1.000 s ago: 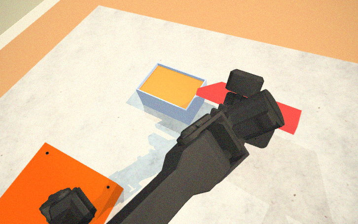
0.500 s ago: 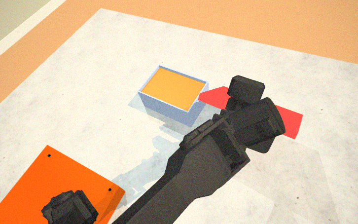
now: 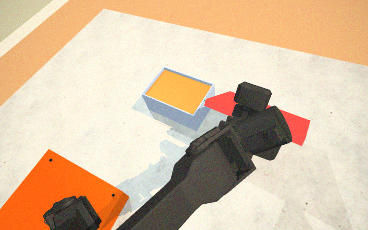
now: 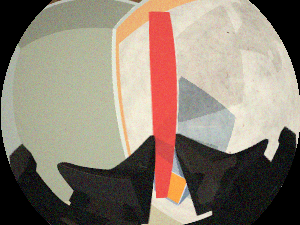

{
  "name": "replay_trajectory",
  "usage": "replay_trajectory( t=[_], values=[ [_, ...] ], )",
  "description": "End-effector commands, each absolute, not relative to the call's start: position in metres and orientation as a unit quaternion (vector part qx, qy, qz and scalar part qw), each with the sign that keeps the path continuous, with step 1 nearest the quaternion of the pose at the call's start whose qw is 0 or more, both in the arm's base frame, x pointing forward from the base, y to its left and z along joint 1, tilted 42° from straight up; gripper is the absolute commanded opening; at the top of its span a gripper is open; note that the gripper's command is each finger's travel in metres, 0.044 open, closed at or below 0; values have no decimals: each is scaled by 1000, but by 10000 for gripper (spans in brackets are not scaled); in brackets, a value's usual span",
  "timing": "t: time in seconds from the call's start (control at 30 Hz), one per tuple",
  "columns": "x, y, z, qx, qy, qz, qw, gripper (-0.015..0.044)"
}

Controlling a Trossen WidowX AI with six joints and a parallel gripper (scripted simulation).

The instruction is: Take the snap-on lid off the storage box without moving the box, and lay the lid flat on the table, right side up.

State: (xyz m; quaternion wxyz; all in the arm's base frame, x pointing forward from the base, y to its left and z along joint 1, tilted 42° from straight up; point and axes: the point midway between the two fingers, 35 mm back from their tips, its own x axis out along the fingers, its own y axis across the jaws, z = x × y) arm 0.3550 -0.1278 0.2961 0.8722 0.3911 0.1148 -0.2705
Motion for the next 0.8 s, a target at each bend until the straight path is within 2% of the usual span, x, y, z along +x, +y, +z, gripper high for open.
replay_trajectory(
  t=[0.0, 0.77],
  values=[
    [357, -128, 294, 390, 115, -263, 875, 0],
    [359, -140, 281, 389, 115, -263, 875, 0]
  ],
)
